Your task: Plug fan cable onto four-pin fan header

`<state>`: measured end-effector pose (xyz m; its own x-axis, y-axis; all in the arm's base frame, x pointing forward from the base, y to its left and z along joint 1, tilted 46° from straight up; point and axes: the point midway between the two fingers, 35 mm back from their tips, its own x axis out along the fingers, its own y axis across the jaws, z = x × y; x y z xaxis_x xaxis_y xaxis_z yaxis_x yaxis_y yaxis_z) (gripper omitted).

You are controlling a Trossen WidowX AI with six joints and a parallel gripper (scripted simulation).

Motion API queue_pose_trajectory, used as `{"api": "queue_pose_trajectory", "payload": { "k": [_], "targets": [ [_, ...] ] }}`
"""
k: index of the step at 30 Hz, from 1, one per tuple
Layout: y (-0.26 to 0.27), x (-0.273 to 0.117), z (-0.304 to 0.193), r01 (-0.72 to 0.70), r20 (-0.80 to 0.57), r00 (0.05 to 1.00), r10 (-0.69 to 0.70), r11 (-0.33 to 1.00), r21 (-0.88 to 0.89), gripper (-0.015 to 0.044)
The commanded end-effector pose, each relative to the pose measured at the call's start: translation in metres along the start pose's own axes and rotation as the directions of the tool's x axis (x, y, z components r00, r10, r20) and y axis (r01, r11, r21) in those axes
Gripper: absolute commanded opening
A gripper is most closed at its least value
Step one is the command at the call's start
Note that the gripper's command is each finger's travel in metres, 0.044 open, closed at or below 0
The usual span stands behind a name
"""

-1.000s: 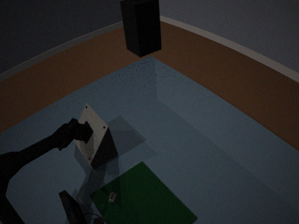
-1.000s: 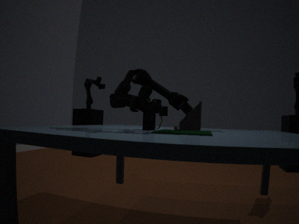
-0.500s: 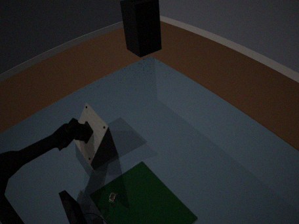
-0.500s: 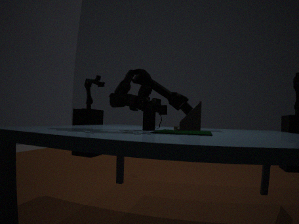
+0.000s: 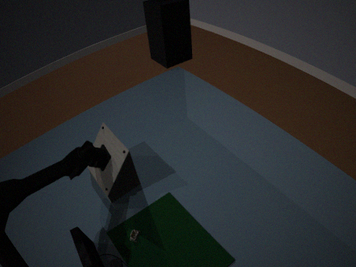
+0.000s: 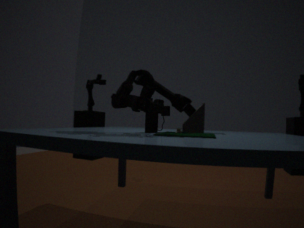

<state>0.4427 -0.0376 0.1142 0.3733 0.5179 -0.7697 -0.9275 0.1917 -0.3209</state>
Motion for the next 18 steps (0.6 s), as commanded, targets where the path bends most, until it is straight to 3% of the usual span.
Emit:
{"api": "queue_pose_trajectory", "payload": {
  "k": [1, 18],
  "targets": [
    [0.0, 0.0, -0.002, -0.001, -0.001, 1.0, 0.001, 1.0, 0.002, 0.0],
    [-0.001, -0.004, -0.017, 0.0, -0.001, 1.0, 0.0, 1.0, 0.0, 0.0]
  ]
}}
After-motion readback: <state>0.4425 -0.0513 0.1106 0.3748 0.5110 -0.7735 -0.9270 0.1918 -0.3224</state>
